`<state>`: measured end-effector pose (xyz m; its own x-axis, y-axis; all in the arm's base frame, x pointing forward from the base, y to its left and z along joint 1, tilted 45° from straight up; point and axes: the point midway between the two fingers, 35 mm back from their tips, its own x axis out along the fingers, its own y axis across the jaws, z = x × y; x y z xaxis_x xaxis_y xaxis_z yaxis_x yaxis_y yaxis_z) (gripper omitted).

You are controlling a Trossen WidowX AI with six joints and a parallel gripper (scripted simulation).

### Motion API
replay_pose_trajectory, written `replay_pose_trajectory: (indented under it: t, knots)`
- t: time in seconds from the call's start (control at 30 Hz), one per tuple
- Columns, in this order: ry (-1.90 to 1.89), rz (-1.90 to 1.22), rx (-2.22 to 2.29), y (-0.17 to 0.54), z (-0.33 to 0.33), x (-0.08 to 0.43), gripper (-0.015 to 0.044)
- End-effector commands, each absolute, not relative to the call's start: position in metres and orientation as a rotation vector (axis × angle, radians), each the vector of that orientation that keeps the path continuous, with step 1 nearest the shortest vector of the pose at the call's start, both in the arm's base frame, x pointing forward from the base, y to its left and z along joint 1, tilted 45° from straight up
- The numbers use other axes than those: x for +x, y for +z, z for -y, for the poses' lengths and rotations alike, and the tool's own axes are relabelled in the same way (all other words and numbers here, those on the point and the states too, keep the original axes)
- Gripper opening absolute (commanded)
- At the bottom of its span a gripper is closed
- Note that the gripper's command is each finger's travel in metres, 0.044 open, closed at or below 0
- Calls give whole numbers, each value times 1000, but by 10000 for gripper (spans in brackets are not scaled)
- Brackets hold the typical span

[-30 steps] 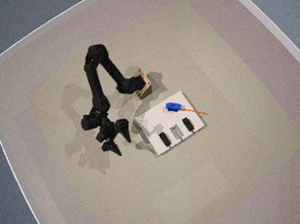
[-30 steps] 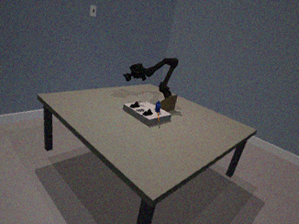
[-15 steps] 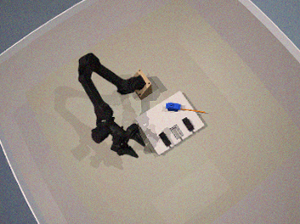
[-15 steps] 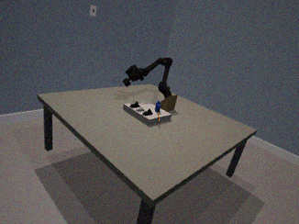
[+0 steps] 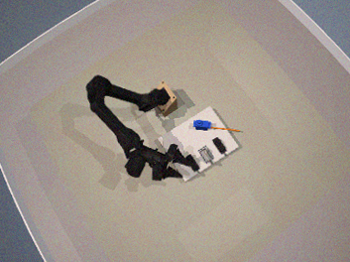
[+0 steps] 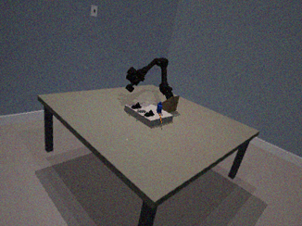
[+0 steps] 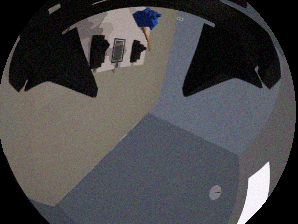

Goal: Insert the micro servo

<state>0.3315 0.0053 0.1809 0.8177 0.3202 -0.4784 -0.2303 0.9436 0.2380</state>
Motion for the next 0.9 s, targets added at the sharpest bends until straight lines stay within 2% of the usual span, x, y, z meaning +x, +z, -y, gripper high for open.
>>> replay_pose_trajectory:
  t: [0.0, 0.87]
  knots:
    - [288, -631, 181, 163, -15, 334, 440]
    - [251, -1242, -95, 56, -85, 307, 440]
